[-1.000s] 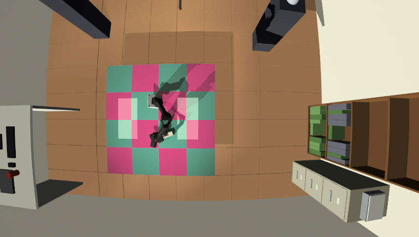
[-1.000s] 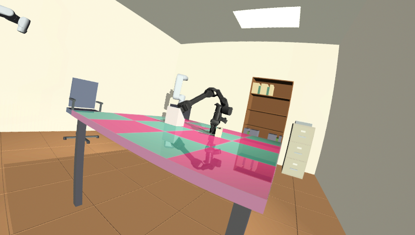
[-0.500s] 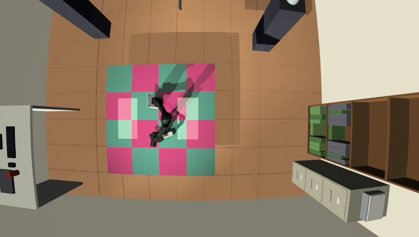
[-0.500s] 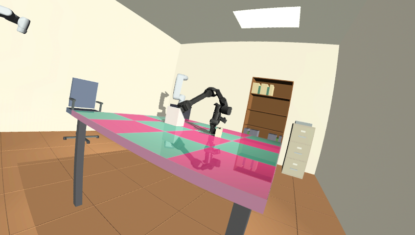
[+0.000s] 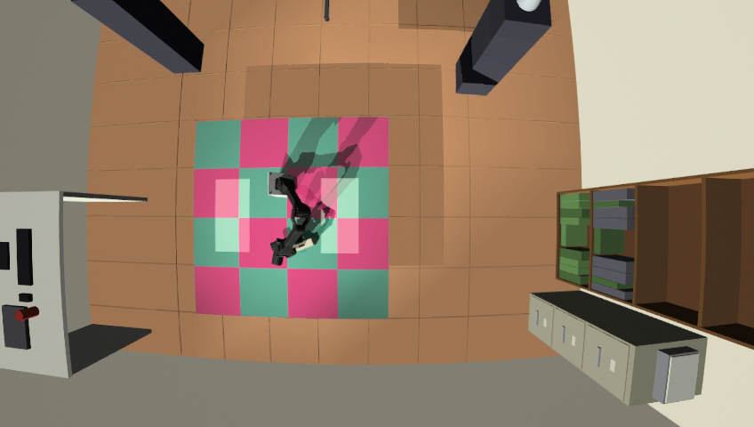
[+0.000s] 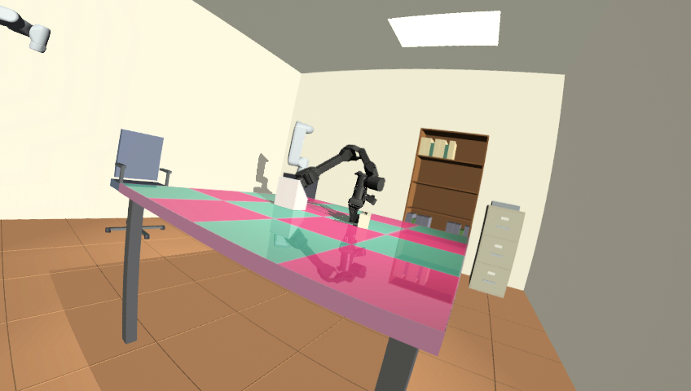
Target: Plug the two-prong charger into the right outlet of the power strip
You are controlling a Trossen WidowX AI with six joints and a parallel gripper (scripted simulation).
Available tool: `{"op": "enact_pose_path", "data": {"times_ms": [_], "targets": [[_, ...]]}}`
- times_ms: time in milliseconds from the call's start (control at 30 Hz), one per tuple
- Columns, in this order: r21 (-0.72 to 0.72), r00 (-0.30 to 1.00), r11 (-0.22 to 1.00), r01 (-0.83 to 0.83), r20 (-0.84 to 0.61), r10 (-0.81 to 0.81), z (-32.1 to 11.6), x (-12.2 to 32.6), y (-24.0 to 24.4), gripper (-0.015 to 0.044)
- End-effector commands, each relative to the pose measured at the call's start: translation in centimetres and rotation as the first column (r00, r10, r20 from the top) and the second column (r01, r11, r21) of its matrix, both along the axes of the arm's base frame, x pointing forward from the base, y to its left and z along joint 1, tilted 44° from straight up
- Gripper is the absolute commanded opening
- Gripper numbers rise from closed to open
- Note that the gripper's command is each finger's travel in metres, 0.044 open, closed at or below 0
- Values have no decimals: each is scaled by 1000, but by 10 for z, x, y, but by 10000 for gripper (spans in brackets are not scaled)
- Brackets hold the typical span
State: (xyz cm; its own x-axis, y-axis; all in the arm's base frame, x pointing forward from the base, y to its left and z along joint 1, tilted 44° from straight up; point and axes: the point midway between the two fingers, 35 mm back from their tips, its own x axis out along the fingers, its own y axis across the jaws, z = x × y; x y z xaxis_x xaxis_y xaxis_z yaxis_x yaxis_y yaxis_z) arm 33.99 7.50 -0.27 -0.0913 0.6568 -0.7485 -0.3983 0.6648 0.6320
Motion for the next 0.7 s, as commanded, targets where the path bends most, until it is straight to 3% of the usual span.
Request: {"op": "enact_pose_path", "data": {"times_ms": [0,667], "targets": [[7,1000,1000,-3,1,3,-1,-3,0,440],[6,1000,1000,-3,0,3,-7,-23,-8,440]]}}
